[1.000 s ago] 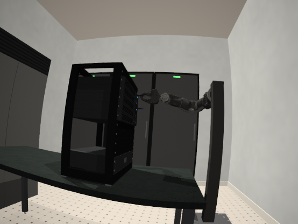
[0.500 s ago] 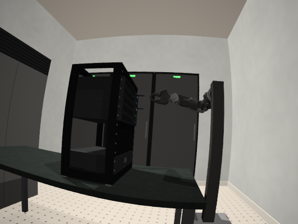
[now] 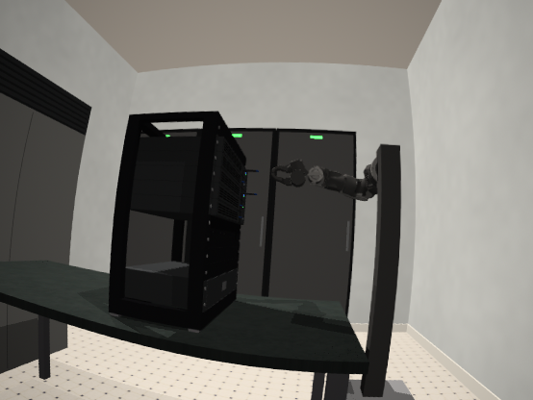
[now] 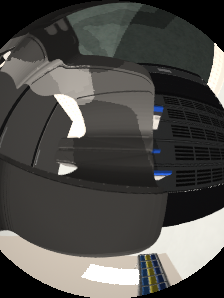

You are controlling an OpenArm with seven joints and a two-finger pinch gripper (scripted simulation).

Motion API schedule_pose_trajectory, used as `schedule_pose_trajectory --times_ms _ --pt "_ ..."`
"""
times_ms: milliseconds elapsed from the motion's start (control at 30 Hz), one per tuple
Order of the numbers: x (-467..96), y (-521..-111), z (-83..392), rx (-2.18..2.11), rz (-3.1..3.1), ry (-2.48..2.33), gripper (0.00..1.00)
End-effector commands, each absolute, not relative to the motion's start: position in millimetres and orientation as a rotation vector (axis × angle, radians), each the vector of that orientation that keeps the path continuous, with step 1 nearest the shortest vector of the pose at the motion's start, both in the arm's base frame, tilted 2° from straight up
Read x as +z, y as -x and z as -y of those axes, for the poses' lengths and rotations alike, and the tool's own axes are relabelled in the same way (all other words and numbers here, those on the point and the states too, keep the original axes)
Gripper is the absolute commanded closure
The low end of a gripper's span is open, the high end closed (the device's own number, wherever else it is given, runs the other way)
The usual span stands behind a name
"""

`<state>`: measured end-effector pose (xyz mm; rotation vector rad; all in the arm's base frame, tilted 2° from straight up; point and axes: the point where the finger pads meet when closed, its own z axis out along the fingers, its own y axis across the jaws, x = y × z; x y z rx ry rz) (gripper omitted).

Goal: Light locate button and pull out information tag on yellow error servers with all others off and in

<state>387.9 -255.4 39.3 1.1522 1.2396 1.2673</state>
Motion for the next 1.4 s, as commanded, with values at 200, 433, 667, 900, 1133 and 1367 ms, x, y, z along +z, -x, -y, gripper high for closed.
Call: schedule_pose_trajectory --times_ms 200,433,667,900,1133,1367 --pt "40 -360 259 1.278 -1.223 -1.143 1.00" --pt "39 -342 261 1.278 -1.223 -1.143 1.00" --pt "39 -340 262 1.277 -1.222 -1.144 1.00" --pt "39 -340 262 1.277 -1.222 -1.144 1.00" --pt "39 -340 262 1.277 -1.222 -1.144 1.00" --pt "39 -340 262 1.277 -1.222 -1.144 1.00"
